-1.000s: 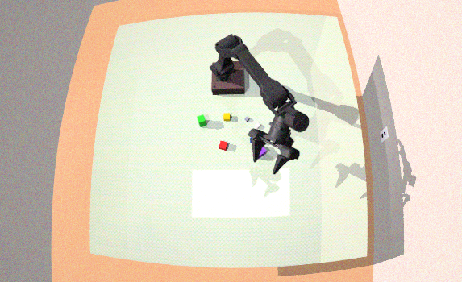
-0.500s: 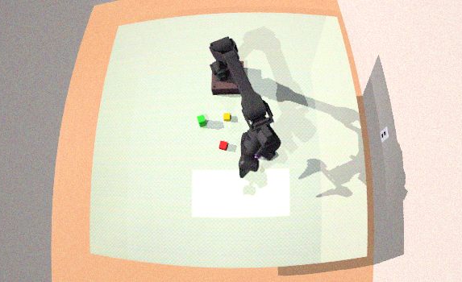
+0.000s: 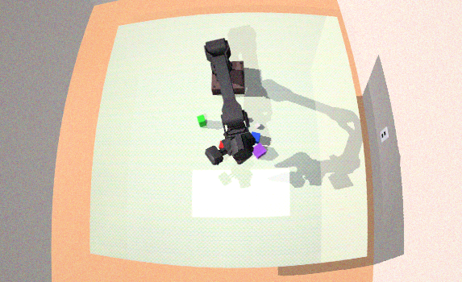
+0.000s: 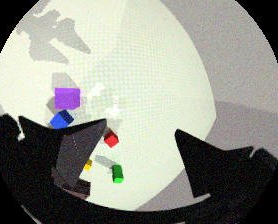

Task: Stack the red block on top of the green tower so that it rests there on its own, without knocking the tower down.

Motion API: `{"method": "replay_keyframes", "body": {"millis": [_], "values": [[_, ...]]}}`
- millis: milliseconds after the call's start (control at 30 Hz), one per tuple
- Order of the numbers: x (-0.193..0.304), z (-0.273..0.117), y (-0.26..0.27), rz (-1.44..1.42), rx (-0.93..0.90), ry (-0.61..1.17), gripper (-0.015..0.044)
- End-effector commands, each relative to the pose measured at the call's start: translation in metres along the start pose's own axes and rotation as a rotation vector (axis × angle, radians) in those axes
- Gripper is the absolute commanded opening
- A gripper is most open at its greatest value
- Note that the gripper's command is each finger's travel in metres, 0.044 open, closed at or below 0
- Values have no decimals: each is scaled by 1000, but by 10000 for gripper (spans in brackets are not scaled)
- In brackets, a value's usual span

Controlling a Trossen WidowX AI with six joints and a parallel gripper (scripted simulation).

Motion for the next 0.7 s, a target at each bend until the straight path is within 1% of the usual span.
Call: {"method": "replay_keyframes", "body": {"millis": [0,367,667], "values": [[21,9,-2,210,-73,74,440],[78,23,-1,827,-203,334,440],[83,25,-2,865,-208,352,440]]}}
Point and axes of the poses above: the point midway between the two fingers, 35 mm back from their tips, its own z axis out along the fingers, its own y axis across the jaws, x = y × z, the point moved 3 cm from there along -z, back along the fingers, and after that the axes turned 14 degrees about z, right-handed, at the moved point
